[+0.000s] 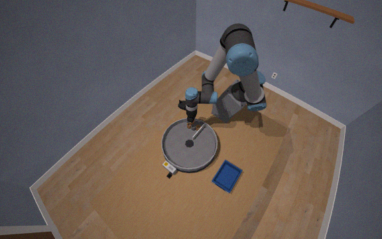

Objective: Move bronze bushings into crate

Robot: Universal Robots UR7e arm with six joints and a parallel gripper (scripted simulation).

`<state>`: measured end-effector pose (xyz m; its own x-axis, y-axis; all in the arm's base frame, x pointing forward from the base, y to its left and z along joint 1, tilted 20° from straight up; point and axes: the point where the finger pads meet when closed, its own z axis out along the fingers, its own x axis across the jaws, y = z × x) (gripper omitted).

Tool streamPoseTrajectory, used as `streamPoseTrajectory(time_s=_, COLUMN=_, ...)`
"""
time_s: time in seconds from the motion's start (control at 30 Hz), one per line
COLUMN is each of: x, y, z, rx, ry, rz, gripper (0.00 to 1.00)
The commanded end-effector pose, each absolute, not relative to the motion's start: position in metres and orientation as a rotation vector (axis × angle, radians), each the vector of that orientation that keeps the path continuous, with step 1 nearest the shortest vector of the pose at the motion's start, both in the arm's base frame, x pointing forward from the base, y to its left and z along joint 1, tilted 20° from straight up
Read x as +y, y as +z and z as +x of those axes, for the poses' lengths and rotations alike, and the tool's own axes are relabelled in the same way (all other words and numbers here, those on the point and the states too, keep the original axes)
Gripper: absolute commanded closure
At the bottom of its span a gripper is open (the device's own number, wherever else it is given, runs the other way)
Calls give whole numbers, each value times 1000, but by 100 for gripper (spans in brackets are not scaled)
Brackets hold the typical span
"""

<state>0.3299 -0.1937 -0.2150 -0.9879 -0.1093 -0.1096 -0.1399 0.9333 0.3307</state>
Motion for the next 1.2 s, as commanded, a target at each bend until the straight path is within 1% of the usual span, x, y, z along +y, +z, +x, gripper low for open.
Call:
streamPoseTrajectory(time_s=0.0, x=-194, y=-216, z=331, rx=3000, ry=521, rz=-193, gripper=66)
streamPoseTrajectory(time_s=0.1, x=-194, y=-216, z=331, rx=3000, ry=521, rz=-193, gripper=66)
streamPoseTrajectory(time_s=0.13, x=-194, y=-216, z=331, rx=3000, ry=521, rz=-193, gripper=52)
streamPoseTrajectory(time_s=1.17, x=-194, y=-216, z=331, rx=3000, ry=521, rz=-193, gripper=52)
